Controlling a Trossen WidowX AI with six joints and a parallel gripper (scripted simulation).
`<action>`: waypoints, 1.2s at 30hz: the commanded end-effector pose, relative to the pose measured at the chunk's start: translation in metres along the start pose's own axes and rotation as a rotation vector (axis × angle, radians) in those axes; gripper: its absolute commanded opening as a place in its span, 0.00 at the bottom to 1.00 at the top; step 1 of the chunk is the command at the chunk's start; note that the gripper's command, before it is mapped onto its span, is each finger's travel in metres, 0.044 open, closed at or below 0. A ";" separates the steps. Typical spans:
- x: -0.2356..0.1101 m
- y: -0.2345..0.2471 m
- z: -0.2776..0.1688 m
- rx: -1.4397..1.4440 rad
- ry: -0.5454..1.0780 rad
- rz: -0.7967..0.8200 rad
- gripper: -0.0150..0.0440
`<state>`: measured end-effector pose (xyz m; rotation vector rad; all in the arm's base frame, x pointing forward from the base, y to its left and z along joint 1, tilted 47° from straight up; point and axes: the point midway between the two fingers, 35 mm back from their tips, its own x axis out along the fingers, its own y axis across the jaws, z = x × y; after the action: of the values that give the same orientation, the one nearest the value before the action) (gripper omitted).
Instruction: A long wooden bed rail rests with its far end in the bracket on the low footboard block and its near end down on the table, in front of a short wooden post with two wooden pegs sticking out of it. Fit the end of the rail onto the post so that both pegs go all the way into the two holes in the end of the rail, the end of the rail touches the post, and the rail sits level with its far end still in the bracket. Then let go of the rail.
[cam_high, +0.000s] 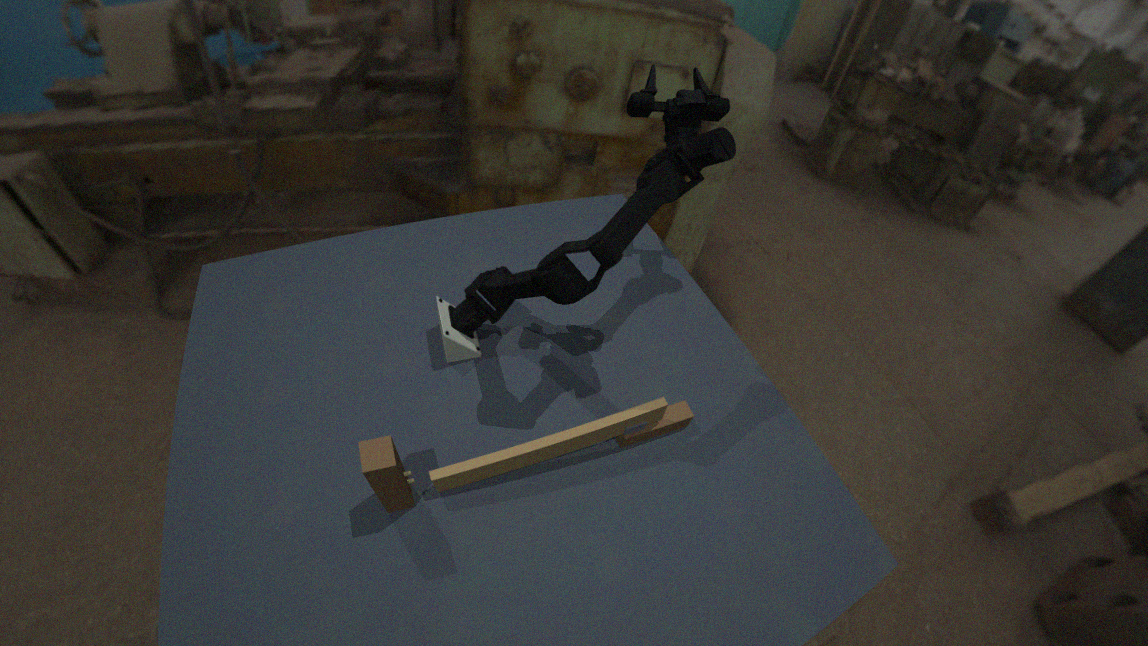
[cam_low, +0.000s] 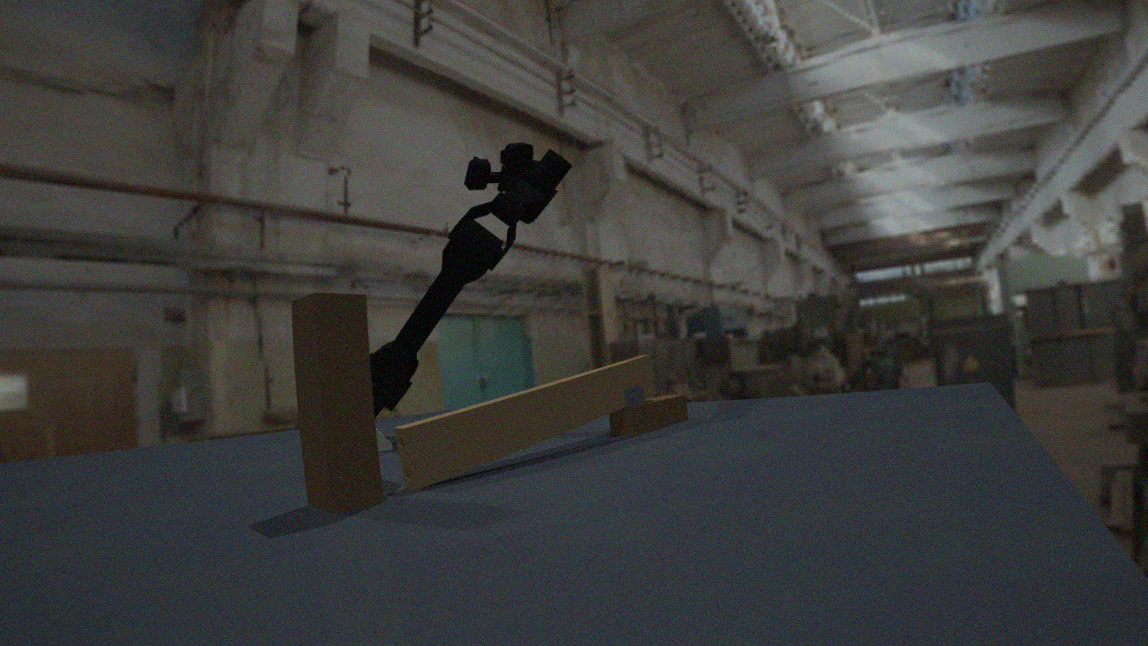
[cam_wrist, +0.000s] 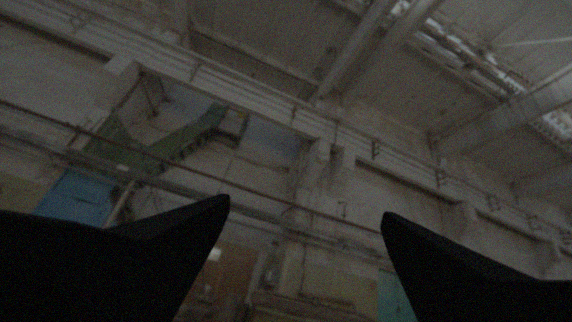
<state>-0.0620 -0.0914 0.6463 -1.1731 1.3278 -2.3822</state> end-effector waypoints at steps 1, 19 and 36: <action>0.000 0.000 -0.001 -0.001 0.003 -0.001 0.98; -0.006 -0.037 -0.148 -0.217 0.550 -0.134 1.00; -0.124 -0.101 -0.253 -0.465 1.148 -0.228 1.00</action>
<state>-0.1477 0.1591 0.5951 -0.0162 2.1451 -3.0881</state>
